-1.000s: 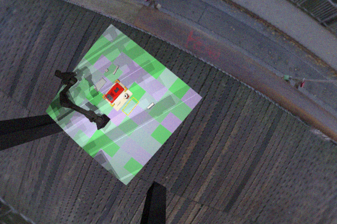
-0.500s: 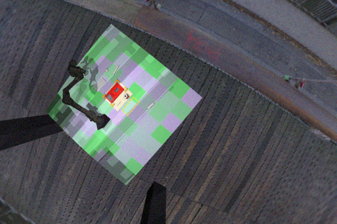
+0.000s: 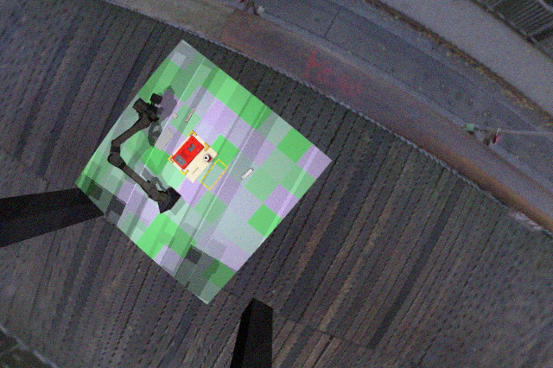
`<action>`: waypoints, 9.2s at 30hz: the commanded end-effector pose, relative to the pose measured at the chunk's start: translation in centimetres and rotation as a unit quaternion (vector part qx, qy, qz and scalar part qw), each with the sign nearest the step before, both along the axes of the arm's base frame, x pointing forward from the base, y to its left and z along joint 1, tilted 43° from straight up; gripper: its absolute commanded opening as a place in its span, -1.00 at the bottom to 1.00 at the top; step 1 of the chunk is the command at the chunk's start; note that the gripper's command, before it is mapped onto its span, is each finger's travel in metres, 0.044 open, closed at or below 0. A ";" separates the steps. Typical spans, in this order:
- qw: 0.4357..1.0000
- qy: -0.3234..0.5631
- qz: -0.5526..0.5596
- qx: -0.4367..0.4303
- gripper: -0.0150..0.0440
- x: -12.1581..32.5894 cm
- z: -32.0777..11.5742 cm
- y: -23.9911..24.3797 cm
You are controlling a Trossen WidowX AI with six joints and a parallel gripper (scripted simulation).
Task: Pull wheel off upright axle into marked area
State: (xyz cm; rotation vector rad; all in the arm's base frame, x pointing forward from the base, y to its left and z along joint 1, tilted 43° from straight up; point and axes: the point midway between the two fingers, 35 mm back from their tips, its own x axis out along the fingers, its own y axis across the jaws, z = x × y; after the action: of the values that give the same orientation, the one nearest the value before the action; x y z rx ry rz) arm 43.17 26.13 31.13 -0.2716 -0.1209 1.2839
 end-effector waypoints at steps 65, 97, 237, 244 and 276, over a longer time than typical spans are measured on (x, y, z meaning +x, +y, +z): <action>-0.092 0.859 -0.430 0.262 0.53 -8.7 -29.3 -39.1; -0.088 0.859 -0.431 0.263 0.24 -7.7 -33.9 -34.7; -0.094 0.858 -0.430 0.265 -0.49 -10.1 -30.9 -40.8; -0.094 0.857 -0.433 0.264 -0.49 -12.7 -33.1 -43.3; -0.093 0.858 -0.432 0.262 -0.49 -14.8 -39.4 -41.8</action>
State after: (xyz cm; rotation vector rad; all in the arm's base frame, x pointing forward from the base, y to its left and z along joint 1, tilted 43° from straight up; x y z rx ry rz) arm 28.28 -17.50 -6.49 -2.7272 -2.2161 1.1730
